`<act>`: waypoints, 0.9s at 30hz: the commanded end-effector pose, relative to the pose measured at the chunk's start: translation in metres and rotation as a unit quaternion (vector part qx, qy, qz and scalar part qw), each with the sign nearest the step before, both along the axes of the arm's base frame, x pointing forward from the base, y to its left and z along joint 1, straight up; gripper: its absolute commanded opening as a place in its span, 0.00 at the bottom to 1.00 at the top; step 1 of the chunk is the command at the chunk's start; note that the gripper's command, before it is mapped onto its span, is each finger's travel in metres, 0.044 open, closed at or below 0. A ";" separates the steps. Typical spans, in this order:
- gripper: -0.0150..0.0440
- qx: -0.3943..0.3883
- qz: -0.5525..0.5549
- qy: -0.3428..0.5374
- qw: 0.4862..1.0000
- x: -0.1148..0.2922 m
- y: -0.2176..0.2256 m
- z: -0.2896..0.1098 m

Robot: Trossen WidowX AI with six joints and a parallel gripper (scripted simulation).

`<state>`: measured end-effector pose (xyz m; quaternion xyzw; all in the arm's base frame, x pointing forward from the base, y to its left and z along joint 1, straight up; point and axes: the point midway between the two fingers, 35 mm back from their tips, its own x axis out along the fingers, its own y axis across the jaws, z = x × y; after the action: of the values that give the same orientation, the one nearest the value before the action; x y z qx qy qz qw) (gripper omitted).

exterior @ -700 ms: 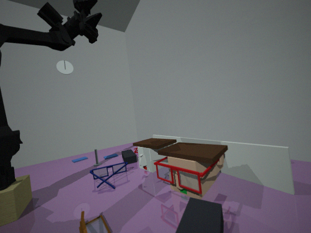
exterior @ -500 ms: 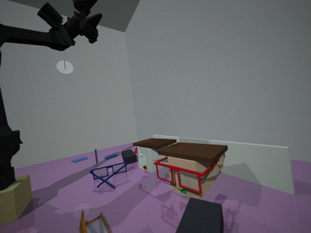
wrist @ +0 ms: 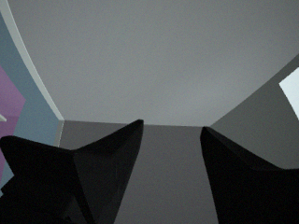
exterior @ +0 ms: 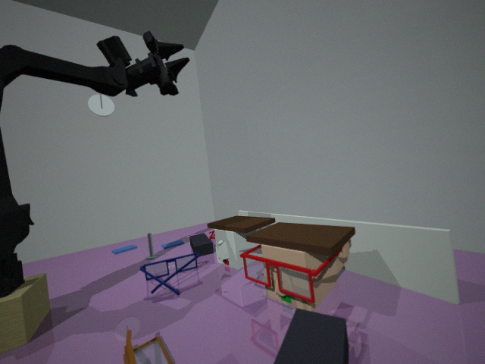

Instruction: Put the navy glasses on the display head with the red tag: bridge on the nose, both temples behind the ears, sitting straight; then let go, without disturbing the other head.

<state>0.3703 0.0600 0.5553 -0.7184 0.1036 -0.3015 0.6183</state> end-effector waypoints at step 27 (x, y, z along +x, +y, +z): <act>0.59 0.642 -0.056 0.317 0.696 0.001 -0.013 -0.443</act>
<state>0.4073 0.0556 0.1637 -0.3076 0.4021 0.0608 0.8602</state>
